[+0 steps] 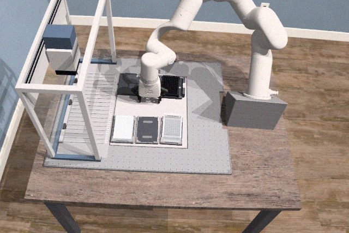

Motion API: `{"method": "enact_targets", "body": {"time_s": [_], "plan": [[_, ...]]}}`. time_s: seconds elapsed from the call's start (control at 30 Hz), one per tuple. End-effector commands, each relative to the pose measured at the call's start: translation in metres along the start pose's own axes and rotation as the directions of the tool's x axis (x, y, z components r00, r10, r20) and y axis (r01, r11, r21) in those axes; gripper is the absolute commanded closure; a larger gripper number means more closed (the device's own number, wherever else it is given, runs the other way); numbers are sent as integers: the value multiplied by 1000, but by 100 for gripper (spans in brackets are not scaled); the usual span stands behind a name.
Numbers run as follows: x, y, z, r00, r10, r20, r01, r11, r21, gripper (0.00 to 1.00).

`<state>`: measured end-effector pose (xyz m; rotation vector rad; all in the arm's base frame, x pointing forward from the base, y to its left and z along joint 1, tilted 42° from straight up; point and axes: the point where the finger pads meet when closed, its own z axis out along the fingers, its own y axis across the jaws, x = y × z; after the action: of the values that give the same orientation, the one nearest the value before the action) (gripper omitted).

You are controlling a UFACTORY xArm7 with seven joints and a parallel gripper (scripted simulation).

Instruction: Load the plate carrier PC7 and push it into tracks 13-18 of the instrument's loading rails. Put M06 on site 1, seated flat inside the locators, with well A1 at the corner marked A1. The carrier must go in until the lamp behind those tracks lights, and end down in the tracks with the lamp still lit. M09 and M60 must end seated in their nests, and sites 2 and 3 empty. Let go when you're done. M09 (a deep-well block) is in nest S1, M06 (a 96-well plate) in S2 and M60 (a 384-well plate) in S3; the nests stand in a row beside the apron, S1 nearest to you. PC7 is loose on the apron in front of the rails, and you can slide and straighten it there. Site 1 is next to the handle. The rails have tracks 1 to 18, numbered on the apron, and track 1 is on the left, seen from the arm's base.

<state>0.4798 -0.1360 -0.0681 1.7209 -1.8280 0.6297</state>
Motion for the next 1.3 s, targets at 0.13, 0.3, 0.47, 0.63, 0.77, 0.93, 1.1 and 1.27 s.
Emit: {"method": "enact_targets", "body": {"time_s": [0.13,0.3,0.47,0.63,0.77,0.93,1.1,1.27], "plan": [[-1,-2,0,1000,0,2,0,1000,4,0],[-1,-2,0,1000,0,2,0,1000,4,0],[1,-2,0,1000,0,2,0,1000,4,0],[4,-2,0,1000,0,2,0,1000,4,0],[5,-2,0,1000,0,2,0,1000,4,0],[7,-2,0,1000,0,2,0,1000,4,0],[10,-2,0,1000,0,2,0,1000,4,0],[12,-2,0,1000,0,2,0,1000,4,0]]}}
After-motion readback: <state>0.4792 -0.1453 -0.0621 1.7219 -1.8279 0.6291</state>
